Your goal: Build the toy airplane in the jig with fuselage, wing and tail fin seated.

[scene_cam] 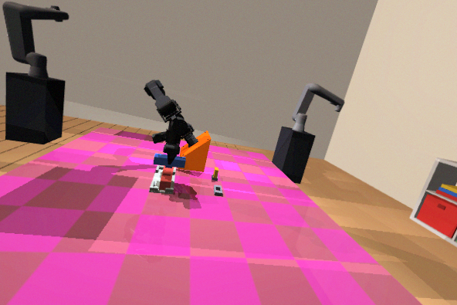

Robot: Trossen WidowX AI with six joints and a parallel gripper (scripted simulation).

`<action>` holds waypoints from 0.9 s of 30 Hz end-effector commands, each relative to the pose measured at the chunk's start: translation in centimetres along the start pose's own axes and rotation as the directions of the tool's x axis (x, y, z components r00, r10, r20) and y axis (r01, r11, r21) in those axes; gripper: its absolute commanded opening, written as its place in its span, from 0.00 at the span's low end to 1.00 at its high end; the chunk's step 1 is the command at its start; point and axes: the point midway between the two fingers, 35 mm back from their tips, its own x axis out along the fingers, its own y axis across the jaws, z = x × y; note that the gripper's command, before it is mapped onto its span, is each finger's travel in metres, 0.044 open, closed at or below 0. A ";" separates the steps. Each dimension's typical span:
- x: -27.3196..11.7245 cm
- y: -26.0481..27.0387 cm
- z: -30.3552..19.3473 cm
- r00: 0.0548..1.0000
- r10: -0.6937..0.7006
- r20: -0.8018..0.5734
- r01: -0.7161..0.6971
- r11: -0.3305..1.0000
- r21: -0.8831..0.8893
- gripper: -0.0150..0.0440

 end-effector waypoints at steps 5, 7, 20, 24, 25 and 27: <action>0.4 0.1 0.2 1.000 0.003 0.005 -0.003 1.000 0.008 0.58; 0.7 0.1 0.2 1.000 0.003 0.005 -0.003 1.000 0.008 0.58; 2.8 0.1 0.2 1.000 0.003 0.006 -0.003 1.000 0.008 0.58; 3.4 0.1 0.2 1.000 0.003 0.007 -0.003 1.000 0.008 0.58; 3.6 0.1 0.3 1.000 0.003 0.007 -0.003 1.000 0.008 0.58; 3.9 0.1 0.3 1.000 0.003 0.007 -0.003 1.000 0.008 0.58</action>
